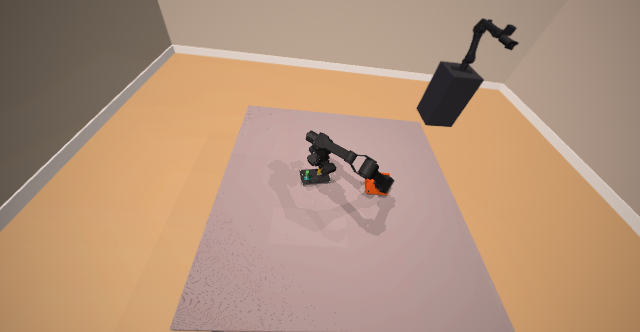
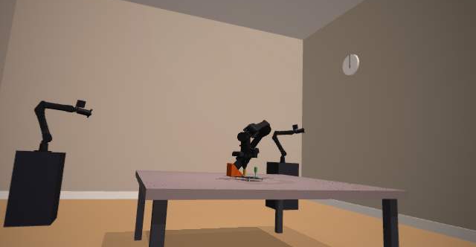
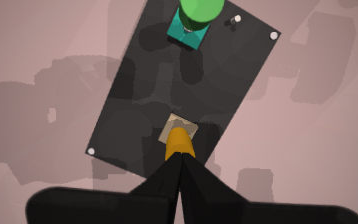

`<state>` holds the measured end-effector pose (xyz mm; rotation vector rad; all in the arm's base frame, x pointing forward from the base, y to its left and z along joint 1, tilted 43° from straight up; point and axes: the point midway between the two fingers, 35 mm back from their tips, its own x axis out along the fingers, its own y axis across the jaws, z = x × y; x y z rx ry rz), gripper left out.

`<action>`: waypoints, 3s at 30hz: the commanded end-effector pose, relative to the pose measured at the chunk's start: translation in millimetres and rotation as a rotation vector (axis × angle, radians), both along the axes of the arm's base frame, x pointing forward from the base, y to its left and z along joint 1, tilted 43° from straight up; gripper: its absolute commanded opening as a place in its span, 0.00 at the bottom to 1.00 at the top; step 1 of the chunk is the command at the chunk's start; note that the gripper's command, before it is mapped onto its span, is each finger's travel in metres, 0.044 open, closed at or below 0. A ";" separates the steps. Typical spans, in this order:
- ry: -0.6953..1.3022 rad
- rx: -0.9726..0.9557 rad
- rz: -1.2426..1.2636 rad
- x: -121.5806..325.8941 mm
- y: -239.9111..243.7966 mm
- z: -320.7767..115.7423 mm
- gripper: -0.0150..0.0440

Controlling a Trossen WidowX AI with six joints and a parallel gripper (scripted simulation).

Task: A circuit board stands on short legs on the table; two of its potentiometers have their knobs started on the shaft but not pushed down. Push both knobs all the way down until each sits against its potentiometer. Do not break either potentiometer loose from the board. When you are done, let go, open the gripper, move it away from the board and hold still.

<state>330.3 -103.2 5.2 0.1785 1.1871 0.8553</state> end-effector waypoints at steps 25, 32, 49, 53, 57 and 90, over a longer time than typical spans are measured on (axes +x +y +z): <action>-0.001 0.006 0.016 3.4 8.4 -6.4 0.25; -0.002 0.006 0.016 3.5 8.9 -6.9 0.25; -0.002 0.006 0.016 3.6 9.5 -7.5 0.25; -0.002 0.006 0.016 3.6 9.5 -7.5 0.25; -0.002 0.006 0.016 3.6 9.5 -7.5 0.25; 0.001 0.009 0.017 1.2 -5.4 11.3 0.57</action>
